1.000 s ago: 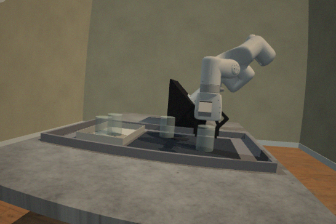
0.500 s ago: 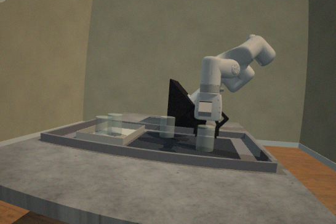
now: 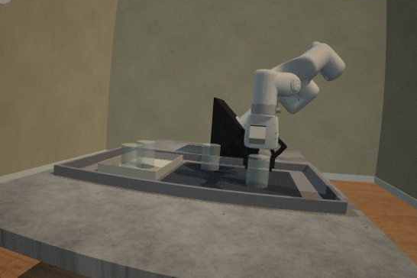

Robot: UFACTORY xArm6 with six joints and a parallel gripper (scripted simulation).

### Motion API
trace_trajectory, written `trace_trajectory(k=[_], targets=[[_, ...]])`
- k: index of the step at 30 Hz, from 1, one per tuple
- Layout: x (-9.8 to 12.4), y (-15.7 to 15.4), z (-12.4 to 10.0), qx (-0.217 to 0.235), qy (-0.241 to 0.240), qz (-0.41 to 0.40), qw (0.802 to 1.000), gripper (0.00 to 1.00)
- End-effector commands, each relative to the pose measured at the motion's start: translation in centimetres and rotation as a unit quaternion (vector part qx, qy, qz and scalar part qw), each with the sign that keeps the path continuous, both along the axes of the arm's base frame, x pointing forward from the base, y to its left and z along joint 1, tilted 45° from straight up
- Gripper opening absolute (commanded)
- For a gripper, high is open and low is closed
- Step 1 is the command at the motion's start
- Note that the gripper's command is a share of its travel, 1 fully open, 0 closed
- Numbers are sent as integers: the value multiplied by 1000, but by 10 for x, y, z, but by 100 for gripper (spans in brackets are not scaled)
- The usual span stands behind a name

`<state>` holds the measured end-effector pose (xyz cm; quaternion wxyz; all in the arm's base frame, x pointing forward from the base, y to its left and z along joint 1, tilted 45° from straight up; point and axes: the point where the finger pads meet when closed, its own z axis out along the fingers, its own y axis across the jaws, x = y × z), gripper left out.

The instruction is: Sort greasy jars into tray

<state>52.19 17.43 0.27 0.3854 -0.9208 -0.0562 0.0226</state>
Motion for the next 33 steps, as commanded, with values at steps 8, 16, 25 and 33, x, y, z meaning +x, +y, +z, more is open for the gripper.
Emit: trace_trajectory(k=[8,16,25,33], targets=[[1,-1,1,0,-2,-1,1000,72],[1,-1,1,0,-2,-1,1000,69],[1,-1,1,0,-2,-1,1000,69],[1,-1,1,0,-2,-1,1000,0]])
